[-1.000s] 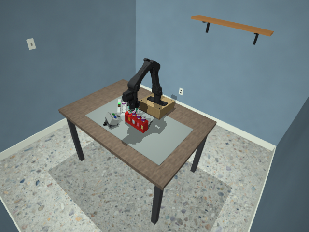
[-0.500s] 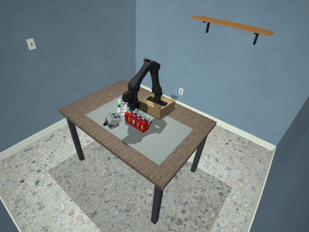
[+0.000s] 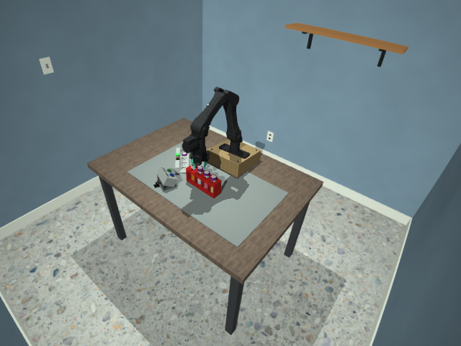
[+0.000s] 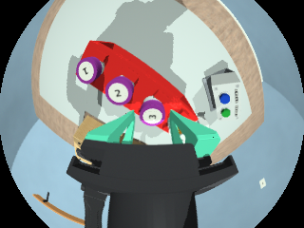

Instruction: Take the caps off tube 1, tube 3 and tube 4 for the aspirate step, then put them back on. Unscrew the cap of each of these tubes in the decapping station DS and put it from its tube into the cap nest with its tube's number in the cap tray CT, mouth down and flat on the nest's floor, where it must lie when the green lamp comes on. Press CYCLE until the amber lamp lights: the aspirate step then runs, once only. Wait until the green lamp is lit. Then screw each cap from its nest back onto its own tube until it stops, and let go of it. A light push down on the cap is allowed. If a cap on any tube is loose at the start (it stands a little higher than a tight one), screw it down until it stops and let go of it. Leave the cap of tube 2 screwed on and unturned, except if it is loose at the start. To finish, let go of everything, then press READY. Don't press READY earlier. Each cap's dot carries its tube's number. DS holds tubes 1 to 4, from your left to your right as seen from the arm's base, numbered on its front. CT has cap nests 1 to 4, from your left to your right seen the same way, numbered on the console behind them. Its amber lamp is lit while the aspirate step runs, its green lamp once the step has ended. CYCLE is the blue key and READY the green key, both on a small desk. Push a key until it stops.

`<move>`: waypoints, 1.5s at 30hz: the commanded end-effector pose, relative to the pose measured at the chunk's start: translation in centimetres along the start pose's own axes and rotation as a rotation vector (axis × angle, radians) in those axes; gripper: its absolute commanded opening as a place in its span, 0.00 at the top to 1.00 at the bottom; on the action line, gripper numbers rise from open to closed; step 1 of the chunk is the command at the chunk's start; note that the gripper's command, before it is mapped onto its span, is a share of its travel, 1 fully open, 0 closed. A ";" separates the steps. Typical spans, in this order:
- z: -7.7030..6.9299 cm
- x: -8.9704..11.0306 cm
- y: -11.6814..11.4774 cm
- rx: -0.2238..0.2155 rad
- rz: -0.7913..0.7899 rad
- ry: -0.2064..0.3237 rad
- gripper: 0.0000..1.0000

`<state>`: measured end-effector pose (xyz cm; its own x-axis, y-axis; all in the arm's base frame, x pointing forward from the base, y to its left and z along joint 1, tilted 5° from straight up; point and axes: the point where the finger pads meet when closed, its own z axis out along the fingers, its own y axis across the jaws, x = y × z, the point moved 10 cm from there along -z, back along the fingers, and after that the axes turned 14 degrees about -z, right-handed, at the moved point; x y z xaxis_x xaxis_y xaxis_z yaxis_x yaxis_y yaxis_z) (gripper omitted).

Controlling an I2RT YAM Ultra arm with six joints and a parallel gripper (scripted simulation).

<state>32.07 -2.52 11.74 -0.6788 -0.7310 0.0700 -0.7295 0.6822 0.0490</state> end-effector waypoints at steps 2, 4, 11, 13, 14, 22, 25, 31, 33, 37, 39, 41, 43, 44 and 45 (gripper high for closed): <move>-0.3 0.0 -0.1 0.008 0.041 -0.009 0.51; -0.2 0.0 -0.1 0.008 0.121 -0.010 0.51; 0.1 0.0 -0.1 0.007 0.263 -0.010 0.51; 0.2 0.0 -0.1 0.007 0.263 -0.010 0.51; 0.2 0.0 -0.1 0.007 0.263 -0.010 0.51; 0.5 0.0 -0.1 0.007 0.263 -0.010 0.51; 0.5 0.0 -0.1 0.007 0.263 -0.010 0.51; 0.6 0.0 -0.1 0.007 0.263 -0.010 0.51; 0.6 0.0 -0.1 0.007 0.263 -0.010 0.51; 0.6 0.0 -0.1 0.007 0.263 -0.010 1.00; 0.6 0.0 -0.1 0.007 0.263 -0.010 1.00; 0.6 0.0 -0.1 0.007 0.263 -0.010 1.00; 0.6 0.0 -0.1 0.007 0.263 -0.010 1.00; 0.6 0.0 -0.1 0.007 0.263 -0.010 1.00; 0.6 0.0 -0.1 0.007 0.263 -0.010 1.00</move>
<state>31.99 -2.62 10.89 -0.8445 -0.5298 0.0785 -0.5293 0.8479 0.0291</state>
